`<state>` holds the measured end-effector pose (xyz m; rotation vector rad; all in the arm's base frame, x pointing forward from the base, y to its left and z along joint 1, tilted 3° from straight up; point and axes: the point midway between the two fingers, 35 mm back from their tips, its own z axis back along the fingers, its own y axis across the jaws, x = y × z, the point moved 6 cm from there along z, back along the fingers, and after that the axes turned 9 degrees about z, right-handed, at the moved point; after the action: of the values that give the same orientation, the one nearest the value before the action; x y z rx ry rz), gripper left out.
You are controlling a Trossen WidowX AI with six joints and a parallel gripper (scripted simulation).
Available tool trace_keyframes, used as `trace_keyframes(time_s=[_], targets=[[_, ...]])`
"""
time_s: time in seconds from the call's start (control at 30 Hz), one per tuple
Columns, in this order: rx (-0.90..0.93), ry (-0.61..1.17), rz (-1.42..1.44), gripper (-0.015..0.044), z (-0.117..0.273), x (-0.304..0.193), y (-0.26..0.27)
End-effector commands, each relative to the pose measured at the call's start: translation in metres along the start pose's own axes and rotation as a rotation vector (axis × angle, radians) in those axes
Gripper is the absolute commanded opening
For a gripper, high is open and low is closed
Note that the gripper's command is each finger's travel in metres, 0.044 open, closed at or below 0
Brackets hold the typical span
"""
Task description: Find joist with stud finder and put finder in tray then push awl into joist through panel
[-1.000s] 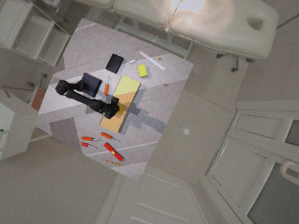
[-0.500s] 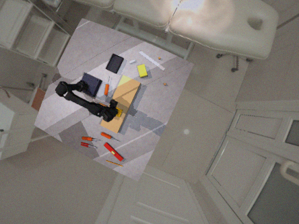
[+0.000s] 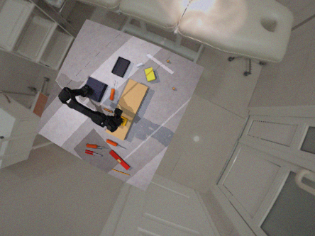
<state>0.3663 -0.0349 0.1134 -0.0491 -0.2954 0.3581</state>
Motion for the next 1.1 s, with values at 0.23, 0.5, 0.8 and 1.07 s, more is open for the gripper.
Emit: trace_keyframes(time_s=[0.23,0.5,0.8,1.07], targets=[[-0.006,0.002,-0.001,0.0,0.0,-0.004,-0.024],[-0.007,0.003,-0.001,0.0,0.0,-0.006,-0.039],[-0.009,0.003,0.0,0.0,0.001,-0.009,-0.056],[-0.011,0.003,0.0,0.0,0.001,-0.011,-0.07]])
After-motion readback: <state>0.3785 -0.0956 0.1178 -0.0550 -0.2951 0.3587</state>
